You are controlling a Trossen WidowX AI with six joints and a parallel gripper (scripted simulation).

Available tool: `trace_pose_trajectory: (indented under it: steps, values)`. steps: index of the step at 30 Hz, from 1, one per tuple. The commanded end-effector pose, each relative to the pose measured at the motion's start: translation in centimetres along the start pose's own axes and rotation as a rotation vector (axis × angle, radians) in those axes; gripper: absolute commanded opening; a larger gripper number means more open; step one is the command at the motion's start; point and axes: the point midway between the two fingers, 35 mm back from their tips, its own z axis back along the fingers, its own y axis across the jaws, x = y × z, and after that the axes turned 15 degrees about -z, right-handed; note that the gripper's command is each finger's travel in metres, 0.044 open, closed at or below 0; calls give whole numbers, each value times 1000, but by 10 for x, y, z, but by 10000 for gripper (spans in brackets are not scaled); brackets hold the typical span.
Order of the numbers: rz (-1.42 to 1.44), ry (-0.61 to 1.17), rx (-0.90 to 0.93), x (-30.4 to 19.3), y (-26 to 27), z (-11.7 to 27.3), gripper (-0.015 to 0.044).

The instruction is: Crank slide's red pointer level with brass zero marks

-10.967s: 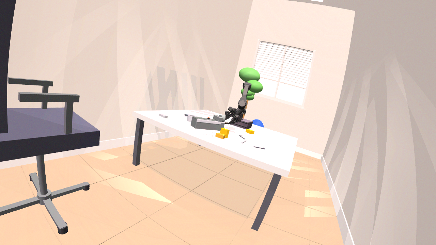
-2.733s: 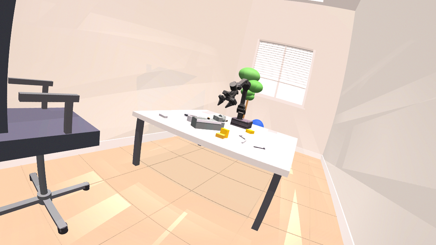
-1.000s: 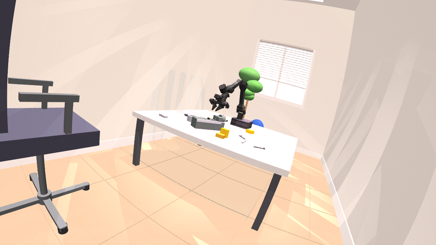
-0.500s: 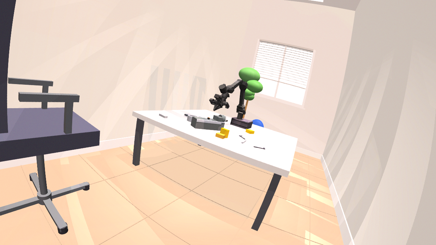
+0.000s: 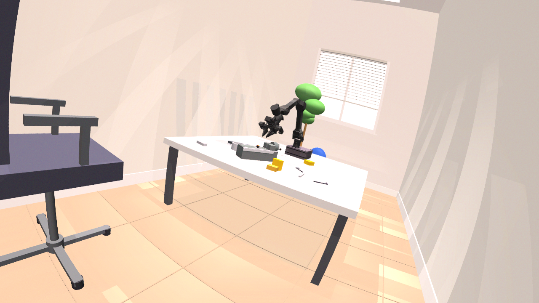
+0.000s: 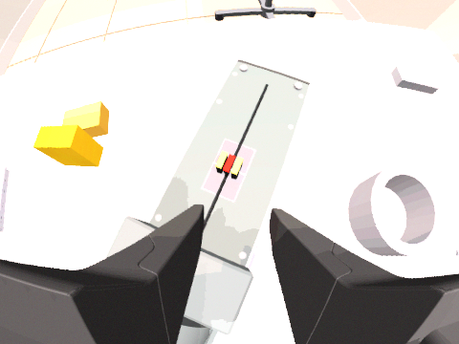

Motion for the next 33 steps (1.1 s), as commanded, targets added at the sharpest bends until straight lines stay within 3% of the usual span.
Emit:
trace_pose_trajectory:
  steps: [1,8,10,27,33]
  values:
    - [0,0,-1,0,0,0,236]
    - [0,0,-1,0,0,0,420]
    - [0,0,-1,0,0,0,440]
    - [0,0,-1,0,0,0,0]
    - [0,0,-1,0,0,0,0]
